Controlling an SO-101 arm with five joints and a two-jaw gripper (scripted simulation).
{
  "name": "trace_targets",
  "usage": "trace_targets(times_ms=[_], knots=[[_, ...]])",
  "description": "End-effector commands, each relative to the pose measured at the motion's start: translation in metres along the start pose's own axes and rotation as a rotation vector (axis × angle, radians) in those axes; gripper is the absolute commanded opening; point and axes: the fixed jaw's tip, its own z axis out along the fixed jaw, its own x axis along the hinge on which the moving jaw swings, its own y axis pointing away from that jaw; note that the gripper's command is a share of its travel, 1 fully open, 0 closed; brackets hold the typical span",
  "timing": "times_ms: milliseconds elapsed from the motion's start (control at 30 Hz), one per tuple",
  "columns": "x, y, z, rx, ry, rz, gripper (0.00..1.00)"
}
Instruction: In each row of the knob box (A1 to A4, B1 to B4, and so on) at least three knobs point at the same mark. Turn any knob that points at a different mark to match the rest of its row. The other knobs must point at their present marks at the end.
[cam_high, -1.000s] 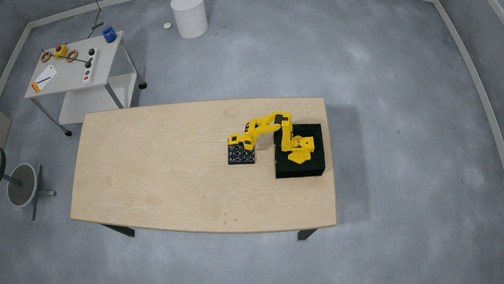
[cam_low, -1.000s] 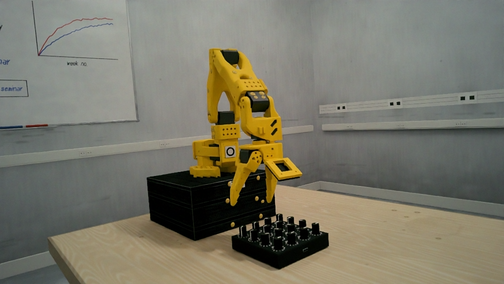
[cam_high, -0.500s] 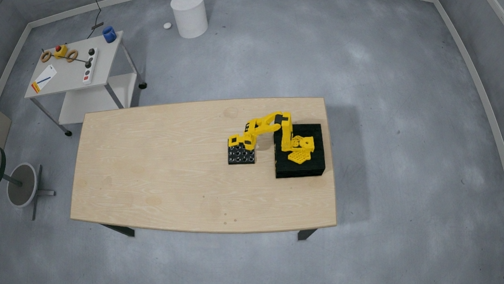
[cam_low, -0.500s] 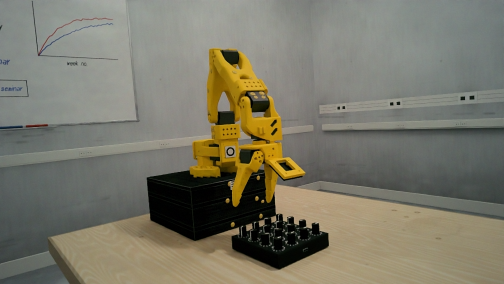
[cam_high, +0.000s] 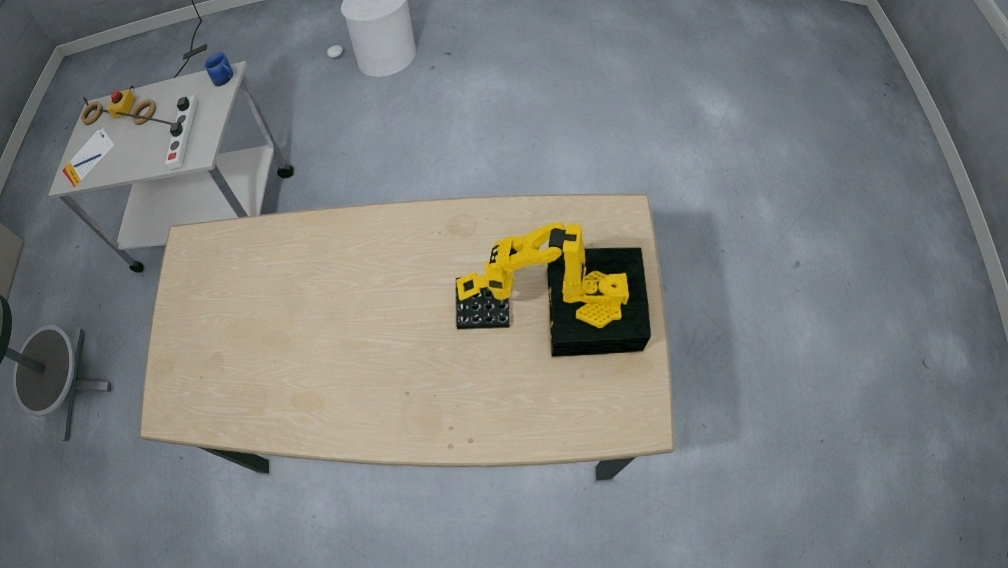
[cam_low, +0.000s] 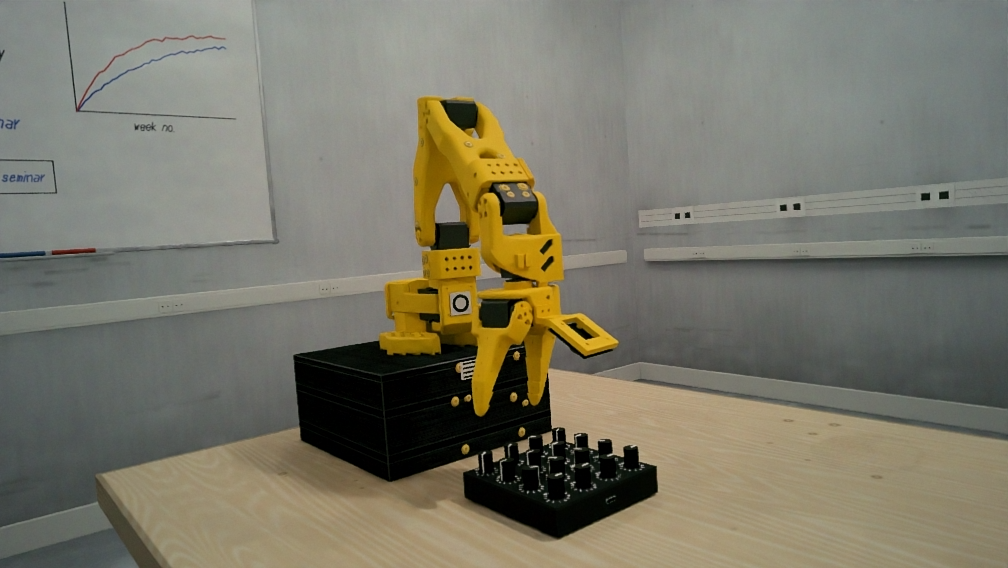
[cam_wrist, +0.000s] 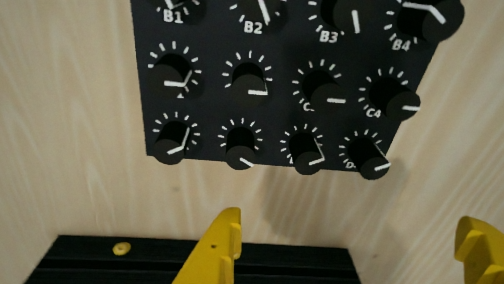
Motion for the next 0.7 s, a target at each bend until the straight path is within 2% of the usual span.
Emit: trace_targets(times_ms=[0, 167, 600, 667], knots=[[0.0025, -0.0008, 0.0011, -0.007, 0.014, -0.080, 0.37], [0.0032, -0.0013, 0.0010, -0.008, 0.014, -0.151, 0.36], [0.0069, -0.0047, 0.0010, -0.010, 0.012, -0.529, 0.34], [0.0069, -0.0047, 0.0010, -0.010, 0.012, -0.529, 0.34]])
